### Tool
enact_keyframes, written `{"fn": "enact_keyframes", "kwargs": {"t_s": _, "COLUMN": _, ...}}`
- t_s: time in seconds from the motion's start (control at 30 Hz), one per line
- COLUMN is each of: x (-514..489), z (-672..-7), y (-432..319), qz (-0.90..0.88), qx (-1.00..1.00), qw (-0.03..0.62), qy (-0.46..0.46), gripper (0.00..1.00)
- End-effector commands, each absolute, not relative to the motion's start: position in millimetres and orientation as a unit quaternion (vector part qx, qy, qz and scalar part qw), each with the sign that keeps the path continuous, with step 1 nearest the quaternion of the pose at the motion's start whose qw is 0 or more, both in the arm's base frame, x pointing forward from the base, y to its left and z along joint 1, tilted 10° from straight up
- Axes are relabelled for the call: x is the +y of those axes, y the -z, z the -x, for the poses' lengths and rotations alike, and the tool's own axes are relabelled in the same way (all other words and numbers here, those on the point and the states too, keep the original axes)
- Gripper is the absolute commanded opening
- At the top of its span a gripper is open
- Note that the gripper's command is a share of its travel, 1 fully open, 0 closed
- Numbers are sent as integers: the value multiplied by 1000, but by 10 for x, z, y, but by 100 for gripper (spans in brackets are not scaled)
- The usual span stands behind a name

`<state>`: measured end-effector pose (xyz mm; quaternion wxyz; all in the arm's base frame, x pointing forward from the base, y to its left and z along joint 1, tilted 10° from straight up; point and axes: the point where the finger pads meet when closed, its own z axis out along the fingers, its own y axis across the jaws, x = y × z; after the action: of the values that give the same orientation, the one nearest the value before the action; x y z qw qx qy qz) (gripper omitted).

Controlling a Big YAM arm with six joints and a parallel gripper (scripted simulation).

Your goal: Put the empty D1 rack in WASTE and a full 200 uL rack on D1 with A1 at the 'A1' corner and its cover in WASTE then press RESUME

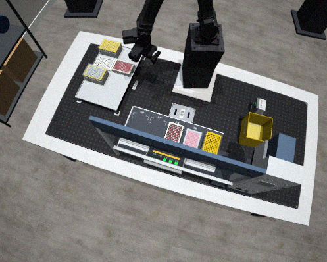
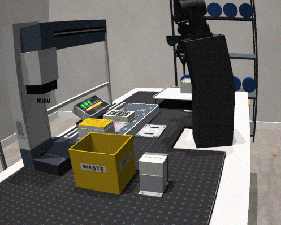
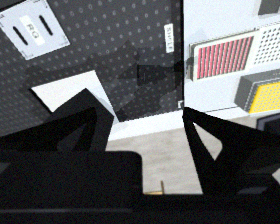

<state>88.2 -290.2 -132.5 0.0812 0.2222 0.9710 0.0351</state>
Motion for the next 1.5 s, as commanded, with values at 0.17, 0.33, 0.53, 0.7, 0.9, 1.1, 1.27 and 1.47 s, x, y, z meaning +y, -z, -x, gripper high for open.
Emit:
{"fn": "enact_keyframes", "kwargs": {"t_s": 0.17, "x": -2692, "z": -1154, "y": 1231, "qz": -128, "qx": 987, "qw": 92, "qy": -11, "gripper": 100}}
{"fn": "enact_keyframes", "kwargs": {"t_s": 0.33, "x": -2490, "z": -1302, "y": 1203, "qz": -95, "qx": 991, "qw": 92, "qy": -8, "gripper": 100}}
{"fn": "enact_keyframes", "kwargs": {"t_s": 0.53, "x": -2328, "z": -1422, "y": 1180, "qz": -103, "qx": 990, "qw": 93, "qy": -10, "gripper": 100}}
{"fn": "enact_keyframes", "kwargs": {"t_s": 0.7, "x": -2126, "z": -1572, "y": 1151, "qz": -103, "qx": 990, "qw": 94, "qy": -10, "gripper": 100}}
{"fn": "enact_keyframes", "kwargs": {"t_s": 0.9, "x": -1883, "z": -1752, "y": 1115, "qz": -103, "qx": 990, "qw": 95, "qy": -11, "gripper": 100}}
{"fn": "enact_keyframes", "kwargs": {"t_s": 1.1, "x": -1721, "z": -1873, "y": 1090, "qz": -103, "qx": 990, "qw": 95, "qy": -12, "gripper": 100}}
{"fn": "enact_keyframes", "kwargs": {"t_s": 1.27, "x": -1519, "z": -2023, "y": 1059, "qz": -103, "qx": 990, "qw": 96, "qy": -13, "gripper": 100}}
{"fn": "enact_keyframes", "kwargs": {"t_s": 1.47, "x": -1294, "z": -2228, "y": 1013, "qz": -103, "qx": 990, "qw": 98, "qy": -13, "gripper": 100}}
